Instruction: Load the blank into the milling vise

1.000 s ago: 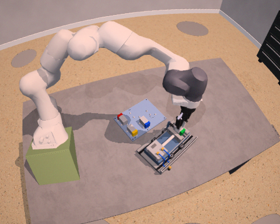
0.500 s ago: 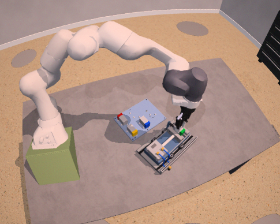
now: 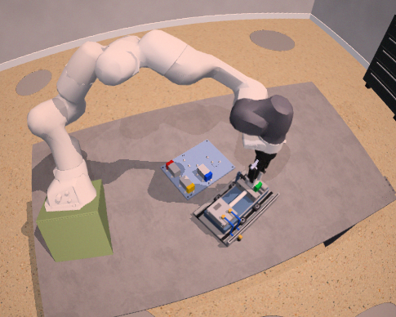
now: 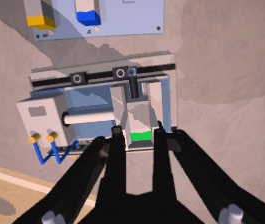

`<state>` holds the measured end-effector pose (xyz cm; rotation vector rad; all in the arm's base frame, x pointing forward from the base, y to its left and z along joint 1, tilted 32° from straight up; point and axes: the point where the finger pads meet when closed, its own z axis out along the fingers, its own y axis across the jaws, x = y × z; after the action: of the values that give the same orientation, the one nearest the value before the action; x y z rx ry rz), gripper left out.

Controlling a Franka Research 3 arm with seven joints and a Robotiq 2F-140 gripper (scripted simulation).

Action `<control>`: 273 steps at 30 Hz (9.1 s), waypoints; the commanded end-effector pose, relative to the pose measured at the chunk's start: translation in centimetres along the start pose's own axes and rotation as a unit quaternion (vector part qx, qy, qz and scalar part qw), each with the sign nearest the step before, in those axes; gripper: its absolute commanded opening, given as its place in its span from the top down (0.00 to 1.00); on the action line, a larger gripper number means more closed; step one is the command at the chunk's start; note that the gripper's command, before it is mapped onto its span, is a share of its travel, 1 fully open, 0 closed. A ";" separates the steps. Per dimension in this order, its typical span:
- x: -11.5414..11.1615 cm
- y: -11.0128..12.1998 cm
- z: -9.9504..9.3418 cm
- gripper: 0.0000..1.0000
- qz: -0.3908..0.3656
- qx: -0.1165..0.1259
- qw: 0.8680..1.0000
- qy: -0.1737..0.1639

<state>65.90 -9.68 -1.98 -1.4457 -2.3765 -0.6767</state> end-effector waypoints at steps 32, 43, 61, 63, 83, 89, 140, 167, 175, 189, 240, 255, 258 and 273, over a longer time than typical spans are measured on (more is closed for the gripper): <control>0.0 0.0 0.0 0.00 0.000 0.000 1.000 0.000; 0.0 0.0 0.0 0.00 0.000 0.000 1.000 0.000; 0.0 0.0 0.0 0.00 0.000 0.000 1.000 0.000; 0.0 0.0 0.0 0.00 0.000 0.000 1.000 0.000; 0.0 0.0 -0.3 0.00 0.002 -0.002 1.000 0.000; -0.1 0.0 -0.4 0.00 0.001 -0.001 1.000 0.000; -0.1 -0.1 -0.8 0.00 0.002 -0.001 1.000 0.000; -0.1 -0.1 -1.1 0.00 0.002 -0.002 1.000 0.000; -0.1 -0.1 -1.1 0.00 0.002 -0.002 1.000 0.000; -0.1 -0.1 -1.1 0.00 0.001 -0.002 1.000 0.000; 0.0 -0.1 -1.4 0.00 0.001 -0.001 1.000 0.000; 0.0 -0.1 -1.6 0.00 0.002 -0.002 1.000 0.000; 0.0 -0.1 -1.6 0.00 0.001 -0.001 1.000 0.000; 0.0 0.0 -1.8 0.00 0.002 -0.002 1.000 0.000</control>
<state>65.82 -10.52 -0.68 -1.4475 -2.3746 -0.6791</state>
